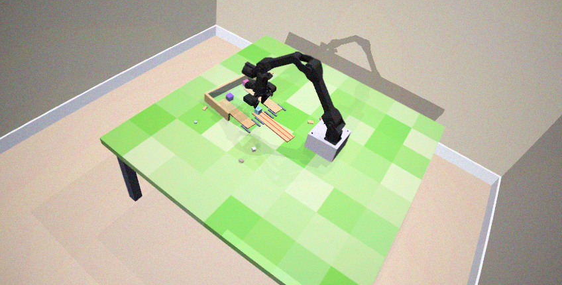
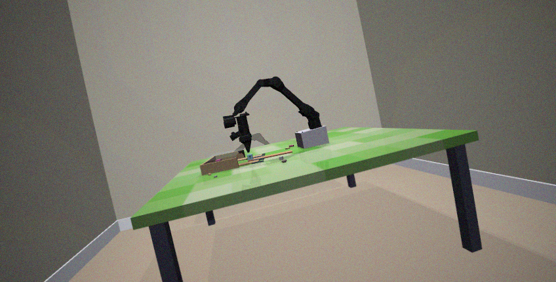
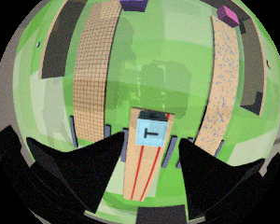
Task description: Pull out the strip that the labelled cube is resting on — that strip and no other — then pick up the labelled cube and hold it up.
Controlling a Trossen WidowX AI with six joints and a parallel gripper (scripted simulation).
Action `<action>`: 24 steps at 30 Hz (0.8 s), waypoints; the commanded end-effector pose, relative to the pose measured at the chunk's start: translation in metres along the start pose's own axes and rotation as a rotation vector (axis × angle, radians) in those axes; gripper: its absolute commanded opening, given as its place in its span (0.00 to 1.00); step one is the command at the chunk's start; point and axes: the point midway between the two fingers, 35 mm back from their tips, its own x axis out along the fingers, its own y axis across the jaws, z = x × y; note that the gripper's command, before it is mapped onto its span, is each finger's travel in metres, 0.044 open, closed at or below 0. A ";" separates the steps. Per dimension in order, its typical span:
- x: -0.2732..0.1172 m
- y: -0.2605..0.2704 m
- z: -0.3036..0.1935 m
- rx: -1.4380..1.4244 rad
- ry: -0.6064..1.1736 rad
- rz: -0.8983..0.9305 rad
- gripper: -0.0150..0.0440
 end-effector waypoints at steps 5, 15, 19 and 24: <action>0.013 0.001 -0.001 -0.005 0.003 0.005 0.68; 0.029 0.001 -0.001 -0.005 0.003 0.005 0.68; 0.035 0.001 -0.002 -0.005 0.003 0.005 0.68; 0.039 0.001 -0.002 -0.005 0.003 0.005 0.68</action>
